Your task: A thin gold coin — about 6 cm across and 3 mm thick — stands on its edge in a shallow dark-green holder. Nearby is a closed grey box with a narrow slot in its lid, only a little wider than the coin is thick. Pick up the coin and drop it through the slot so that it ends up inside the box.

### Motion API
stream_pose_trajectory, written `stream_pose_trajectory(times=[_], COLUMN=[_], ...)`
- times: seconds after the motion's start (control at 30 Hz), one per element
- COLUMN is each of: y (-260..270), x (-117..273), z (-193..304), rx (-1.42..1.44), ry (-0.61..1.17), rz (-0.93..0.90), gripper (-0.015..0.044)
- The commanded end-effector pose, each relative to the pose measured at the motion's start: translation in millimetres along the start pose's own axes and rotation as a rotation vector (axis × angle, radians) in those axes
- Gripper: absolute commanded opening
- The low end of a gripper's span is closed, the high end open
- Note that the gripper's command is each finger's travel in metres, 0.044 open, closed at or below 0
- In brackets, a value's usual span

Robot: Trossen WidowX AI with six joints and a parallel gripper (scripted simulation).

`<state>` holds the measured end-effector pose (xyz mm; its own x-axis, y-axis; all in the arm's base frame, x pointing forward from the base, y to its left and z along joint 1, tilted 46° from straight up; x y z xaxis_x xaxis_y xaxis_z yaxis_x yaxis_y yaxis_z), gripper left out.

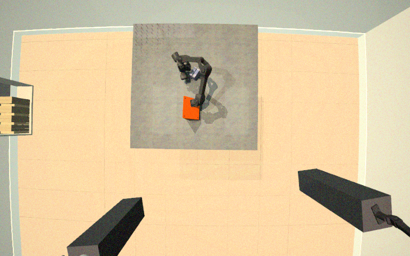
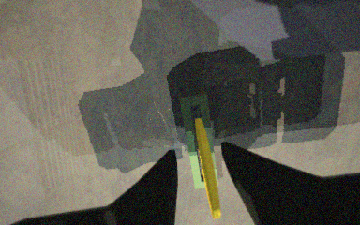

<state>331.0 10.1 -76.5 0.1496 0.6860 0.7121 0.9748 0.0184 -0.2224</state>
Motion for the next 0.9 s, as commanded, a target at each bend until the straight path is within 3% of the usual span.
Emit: stream_pose_trajectory(times=[0.0, 0.17, 0.87], y=[-2, -2, 1], x=[-5, -5, 18], z=[1, 1, 1], rx=[0.008, 0.008, 0.008], ry=[-0.005, -0.005, -0.002], rz=[0.004, 0.004, 0.002], gripper=[0.0134, 0.0003, 0.0])
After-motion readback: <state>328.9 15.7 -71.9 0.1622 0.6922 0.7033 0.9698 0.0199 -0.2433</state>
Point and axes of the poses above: the point midway between the two fingers, 35 mm back from their tips, its own x axis back along the fingers, its own y axis across the jaws, z = x × y, the point moved 6 cm from there along x, back along the fingers, and after that the axes turned 5 degrees about x, right-handed, at the moved point
